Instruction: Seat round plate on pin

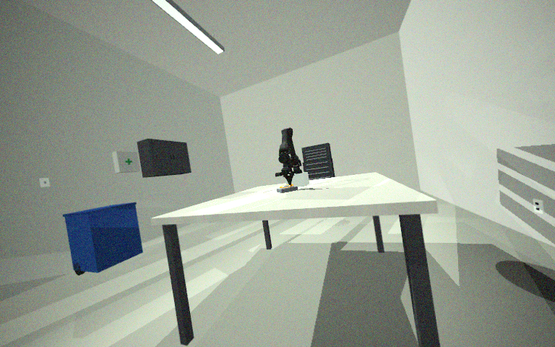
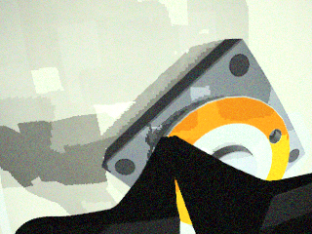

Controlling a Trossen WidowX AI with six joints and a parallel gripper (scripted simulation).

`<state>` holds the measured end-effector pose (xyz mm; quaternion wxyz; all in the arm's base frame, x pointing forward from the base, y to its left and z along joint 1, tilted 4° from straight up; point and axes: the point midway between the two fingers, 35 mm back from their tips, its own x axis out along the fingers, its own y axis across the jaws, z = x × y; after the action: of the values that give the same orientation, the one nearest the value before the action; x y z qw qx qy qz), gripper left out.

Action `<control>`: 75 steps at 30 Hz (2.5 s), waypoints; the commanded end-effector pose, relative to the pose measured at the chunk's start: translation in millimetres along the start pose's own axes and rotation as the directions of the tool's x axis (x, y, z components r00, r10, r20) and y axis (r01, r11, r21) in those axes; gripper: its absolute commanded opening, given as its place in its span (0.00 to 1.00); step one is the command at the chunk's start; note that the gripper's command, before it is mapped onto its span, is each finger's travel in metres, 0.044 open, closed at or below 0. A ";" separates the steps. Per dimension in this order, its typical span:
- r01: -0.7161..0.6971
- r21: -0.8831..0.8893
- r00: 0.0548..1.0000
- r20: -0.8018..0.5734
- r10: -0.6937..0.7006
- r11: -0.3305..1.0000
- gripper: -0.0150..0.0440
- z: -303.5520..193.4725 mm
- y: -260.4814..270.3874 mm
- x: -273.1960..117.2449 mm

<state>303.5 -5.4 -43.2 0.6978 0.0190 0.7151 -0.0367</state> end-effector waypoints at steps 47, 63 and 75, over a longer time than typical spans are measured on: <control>-0.003 0.002 1.000 -0.017 0.003 1.000 0.25 -44.1 9.7 -2.2; -0.002 0.002 1.000 -0.018 0.003 1.000 0.25 -53.3 7.0 -2.7; -0.003 0.002 1.000 -0.018 0.003 1.000 0.25 -54.4 6.5 -32.6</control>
<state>245.3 5.7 -24.7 0.6825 0.0212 0.7297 -0.0367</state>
